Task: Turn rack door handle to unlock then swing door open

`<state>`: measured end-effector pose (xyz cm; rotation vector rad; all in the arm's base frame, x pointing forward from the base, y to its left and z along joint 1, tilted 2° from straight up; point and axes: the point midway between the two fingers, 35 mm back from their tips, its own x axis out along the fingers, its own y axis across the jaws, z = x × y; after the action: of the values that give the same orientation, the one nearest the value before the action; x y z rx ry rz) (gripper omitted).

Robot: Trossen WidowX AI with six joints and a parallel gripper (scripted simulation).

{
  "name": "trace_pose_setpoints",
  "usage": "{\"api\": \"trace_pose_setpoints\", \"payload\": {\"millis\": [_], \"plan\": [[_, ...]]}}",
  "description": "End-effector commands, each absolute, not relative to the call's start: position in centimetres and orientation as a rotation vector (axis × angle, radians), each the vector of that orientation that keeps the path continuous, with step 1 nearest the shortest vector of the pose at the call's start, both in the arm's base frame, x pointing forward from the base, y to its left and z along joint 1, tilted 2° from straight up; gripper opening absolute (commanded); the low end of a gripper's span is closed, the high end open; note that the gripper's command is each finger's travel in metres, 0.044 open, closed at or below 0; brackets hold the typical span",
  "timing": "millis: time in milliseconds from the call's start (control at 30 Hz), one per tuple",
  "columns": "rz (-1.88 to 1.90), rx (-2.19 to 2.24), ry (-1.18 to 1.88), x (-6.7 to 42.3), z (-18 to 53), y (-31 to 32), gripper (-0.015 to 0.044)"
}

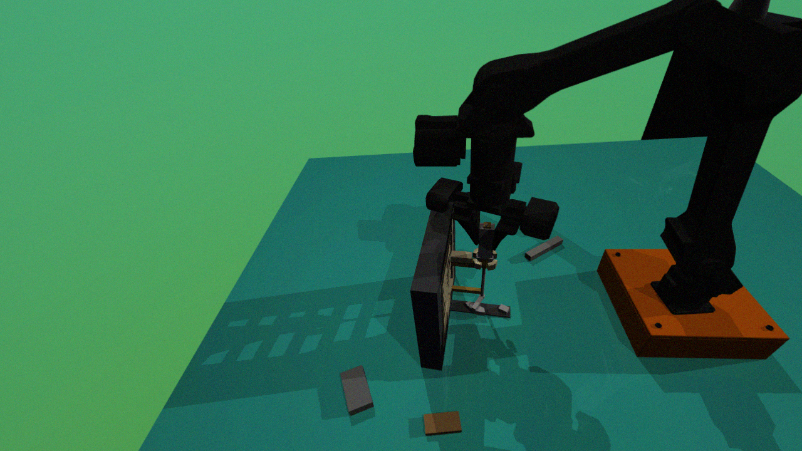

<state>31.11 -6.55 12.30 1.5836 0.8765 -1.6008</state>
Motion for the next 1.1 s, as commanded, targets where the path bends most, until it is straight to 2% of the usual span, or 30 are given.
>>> {"api": "trace_pose_setpoints", "payload": {"millis": [0,100,433,467,1067], "plan": [[-1.619,1.614,0.858,31.19,12.26,-6.45,0.0016],[-1.619,1.614,0.858,31.19,12.26,-6.45,0.0016],[-1.619,1.614,0.858,31.19,12.26,-6.45,0.0278],[-1.619,1.614,0.858,31.19,12.26,-6.45,0.0288],[-1.038,1.022,1.296,31.19,12.26,-6.45,0.0288]]}}
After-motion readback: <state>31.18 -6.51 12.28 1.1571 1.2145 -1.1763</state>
